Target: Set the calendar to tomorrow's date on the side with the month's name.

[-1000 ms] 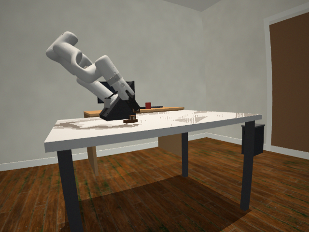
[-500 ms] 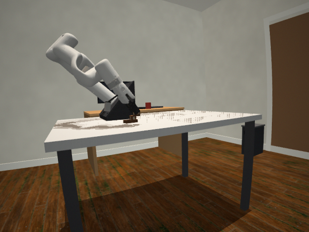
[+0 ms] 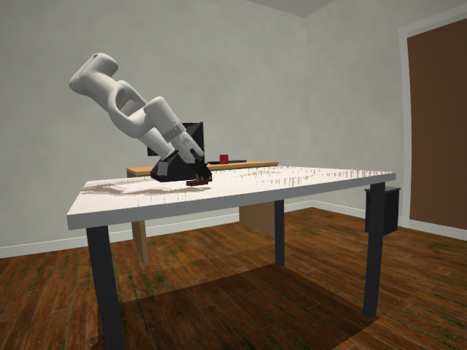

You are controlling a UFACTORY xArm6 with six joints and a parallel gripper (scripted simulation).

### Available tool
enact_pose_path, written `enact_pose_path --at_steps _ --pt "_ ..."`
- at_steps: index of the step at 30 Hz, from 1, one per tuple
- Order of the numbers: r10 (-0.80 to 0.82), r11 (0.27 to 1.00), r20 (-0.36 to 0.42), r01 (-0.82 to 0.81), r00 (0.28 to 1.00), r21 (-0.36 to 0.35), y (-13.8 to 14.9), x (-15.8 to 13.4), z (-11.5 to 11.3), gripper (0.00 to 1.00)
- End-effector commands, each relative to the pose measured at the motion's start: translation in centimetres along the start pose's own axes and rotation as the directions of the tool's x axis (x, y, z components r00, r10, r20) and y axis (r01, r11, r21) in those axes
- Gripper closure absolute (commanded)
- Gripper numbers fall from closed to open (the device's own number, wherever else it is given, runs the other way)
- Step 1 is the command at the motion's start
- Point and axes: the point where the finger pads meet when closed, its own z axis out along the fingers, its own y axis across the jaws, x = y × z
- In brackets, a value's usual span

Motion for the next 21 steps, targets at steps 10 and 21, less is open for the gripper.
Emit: enact_pose_path --at_steps 10,21 --pt "-0.001 1.000 0.000 0.001 1.000 0.004 -0.15 0.79 1.09 0.73" --pt "-0.001 1.000 0.000 0.001 1.000 0.004 -0.15 0.98 1.36 0.73"
